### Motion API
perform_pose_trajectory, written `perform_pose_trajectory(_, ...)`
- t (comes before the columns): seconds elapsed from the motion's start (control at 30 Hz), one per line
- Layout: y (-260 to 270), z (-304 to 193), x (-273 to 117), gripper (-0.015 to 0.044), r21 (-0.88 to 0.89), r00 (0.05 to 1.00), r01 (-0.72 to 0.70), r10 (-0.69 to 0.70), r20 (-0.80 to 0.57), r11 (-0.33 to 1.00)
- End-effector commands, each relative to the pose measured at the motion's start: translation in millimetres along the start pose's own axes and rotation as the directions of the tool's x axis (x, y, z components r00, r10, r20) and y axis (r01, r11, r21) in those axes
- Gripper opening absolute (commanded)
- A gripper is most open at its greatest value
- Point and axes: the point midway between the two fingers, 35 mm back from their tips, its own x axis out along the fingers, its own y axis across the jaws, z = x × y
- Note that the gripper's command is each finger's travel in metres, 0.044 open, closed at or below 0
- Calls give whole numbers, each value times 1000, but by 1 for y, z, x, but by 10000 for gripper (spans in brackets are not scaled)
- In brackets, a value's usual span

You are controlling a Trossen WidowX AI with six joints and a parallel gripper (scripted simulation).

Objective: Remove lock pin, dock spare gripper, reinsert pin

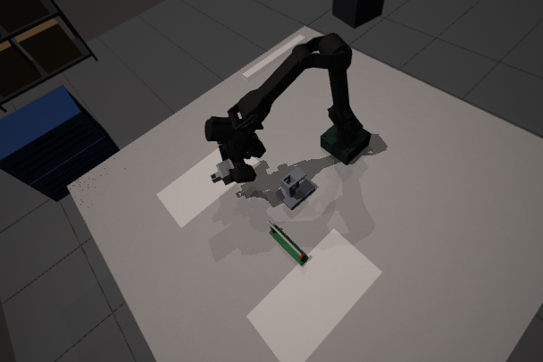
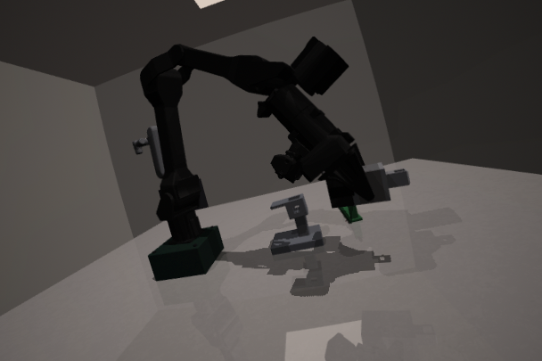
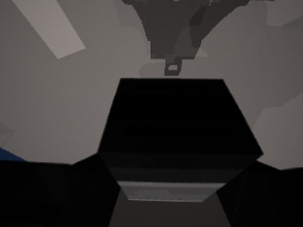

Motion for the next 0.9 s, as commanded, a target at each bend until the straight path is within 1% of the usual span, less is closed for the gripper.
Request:
perform_pose_trajectory(0.0, 0, -6, -9, 0, 0, 1000, -1, 1, -14, 1000)
perform_pose_trajectory(0.07, 0, -6, -9, 0, 0, 1000, -1, 1, -14, 1000)
perform_pose_trajectory(0.1, 0, -1, -3, 0, 0, 1000, 0, 0, 2, 1000)
perform_pose_trajectory(0.37, 0, -1, -3, 0, -1, 1000, -1, 1, 1, 1000)
perform_pose_trajectory(0.63, 13, -13, -12, 0, -50, 998, -37, 35, -46, 998)
perform_pose_trajectory(0.7, 15, -13, -13, 0, -70, 998, -39, 36, -48, 997)
perform_pose_trajectory(0.87, 12, -9, -12, 0, -188, 1000, -20, 15, -25, 982)
